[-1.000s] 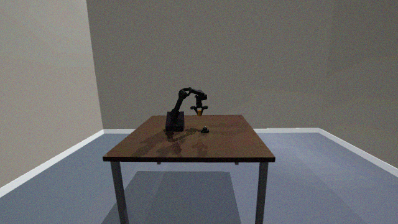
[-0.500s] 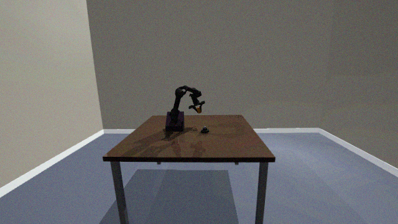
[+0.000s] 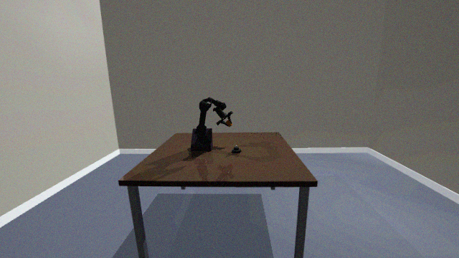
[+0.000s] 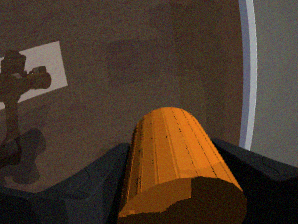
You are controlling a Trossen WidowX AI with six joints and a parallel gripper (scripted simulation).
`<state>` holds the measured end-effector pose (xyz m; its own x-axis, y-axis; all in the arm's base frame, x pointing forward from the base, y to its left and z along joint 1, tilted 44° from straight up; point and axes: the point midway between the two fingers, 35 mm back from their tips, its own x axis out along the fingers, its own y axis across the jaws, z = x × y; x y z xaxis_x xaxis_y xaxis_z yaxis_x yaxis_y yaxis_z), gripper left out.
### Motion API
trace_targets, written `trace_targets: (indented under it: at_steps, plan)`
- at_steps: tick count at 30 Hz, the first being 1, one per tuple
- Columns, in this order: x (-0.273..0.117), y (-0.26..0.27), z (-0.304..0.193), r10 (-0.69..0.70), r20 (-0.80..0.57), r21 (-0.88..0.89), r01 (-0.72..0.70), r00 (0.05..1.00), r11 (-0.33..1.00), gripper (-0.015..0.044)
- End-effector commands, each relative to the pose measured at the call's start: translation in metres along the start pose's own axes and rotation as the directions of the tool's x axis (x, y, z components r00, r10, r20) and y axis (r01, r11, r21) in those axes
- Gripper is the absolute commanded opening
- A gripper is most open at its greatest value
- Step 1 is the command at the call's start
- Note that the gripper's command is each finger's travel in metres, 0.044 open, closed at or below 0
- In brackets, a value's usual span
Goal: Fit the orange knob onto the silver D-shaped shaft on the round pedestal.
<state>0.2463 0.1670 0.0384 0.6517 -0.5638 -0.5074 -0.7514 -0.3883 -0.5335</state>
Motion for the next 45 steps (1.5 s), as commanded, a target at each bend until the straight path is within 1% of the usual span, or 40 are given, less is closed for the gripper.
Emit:
trace_targets:
  at_steps: [1,9,17,29,30,45]
  plan:
    - [-0.012,-0.004,0.004,-0.111,0.002,0.01,0.111,0.994,0.994,0.0]
    - [-0.028,-0.009,0.012,-0.274,0.001,0.011,0.274,0.962,0.962,0.0]
    - [-0.028,-0.009,0.012,-0.285,0.002,0.011,0.285,0.958,0.958,0.0]
    - [-0.027,-0.005,0.013,-0.392,0.0,0.01,0.392,0.92,0.92,0.0]
    - [-0.025,-0.005,0.014,-0.349,0.004,0.009,0.349,0.937,0.937,0.0]
    - [-0.025,-0.005,0.014,-0.349,0.004,0.009,0.349,0.937,0.937,0.0]
